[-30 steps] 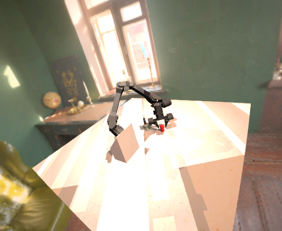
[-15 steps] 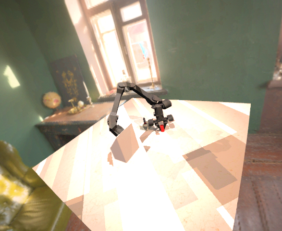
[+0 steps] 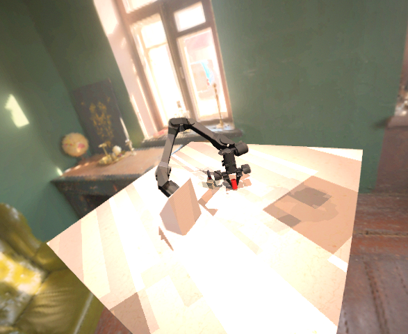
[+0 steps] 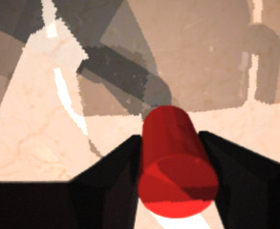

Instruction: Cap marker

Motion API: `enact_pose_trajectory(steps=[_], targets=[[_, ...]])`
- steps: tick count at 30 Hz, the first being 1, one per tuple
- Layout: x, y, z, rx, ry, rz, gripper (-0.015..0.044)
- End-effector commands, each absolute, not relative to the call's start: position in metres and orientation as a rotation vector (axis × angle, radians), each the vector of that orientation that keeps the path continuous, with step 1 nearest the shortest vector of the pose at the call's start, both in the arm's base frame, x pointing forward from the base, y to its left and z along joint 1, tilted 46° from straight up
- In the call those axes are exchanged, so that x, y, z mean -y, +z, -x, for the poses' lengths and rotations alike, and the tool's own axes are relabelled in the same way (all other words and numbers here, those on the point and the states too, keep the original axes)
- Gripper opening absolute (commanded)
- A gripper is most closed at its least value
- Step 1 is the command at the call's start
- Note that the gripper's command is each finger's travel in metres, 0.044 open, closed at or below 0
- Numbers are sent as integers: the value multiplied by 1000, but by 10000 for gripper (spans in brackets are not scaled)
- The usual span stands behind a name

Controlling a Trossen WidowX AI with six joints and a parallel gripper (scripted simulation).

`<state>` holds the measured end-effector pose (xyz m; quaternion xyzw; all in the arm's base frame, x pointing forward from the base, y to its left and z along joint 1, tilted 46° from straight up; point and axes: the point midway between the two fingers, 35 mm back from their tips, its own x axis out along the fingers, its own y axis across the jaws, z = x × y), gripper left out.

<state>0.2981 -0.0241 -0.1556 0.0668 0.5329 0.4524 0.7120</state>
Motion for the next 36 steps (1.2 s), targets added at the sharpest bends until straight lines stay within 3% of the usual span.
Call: enact_pose_trajectory(steps=[1,13,36], targets=[[34,-147,-301,-1176,999,-137,0],[59,-122,-299,-1172,999,-143,0],[32,-51,-313,-1171,1000,-136,0]])
